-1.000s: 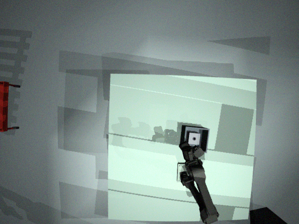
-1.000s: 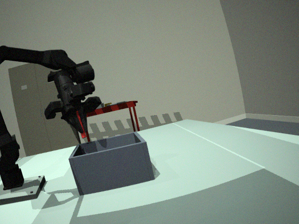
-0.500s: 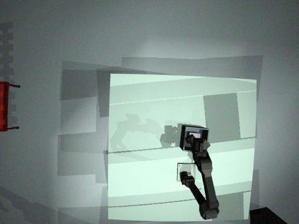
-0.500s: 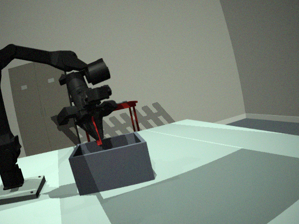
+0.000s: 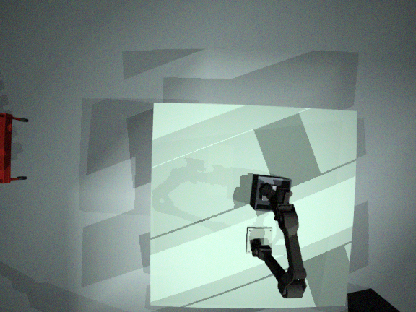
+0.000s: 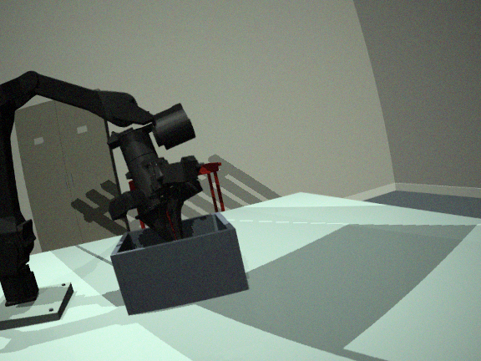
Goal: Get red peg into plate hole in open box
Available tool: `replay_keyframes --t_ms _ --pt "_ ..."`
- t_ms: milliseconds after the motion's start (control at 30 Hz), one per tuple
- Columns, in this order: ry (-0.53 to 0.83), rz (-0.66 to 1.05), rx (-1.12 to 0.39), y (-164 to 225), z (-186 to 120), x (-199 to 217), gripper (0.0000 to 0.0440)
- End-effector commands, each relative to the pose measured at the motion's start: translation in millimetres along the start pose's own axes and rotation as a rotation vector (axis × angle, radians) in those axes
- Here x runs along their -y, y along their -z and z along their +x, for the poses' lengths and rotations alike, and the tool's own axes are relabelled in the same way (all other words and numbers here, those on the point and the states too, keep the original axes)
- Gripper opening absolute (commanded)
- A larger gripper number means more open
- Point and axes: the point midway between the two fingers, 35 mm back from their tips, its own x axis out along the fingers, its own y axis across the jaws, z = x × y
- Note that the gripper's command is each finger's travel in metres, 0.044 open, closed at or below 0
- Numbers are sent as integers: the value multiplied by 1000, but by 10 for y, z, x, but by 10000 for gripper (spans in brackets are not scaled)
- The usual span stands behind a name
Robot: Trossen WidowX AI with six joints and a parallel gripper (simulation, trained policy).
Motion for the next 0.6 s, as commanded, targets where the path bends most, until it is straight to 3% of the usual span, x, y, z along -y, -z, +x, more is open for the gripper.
replay_keyframes --t_ms 0,167,500,567 --pt "-6 -46 -46 63 142 -1 59" --pt "-15 -59 -81 52 229 -8 175" --pt "-87 -120 -65 -224 100 -196 211" --pt "-75 -119 -80 -247 102 -187 257"
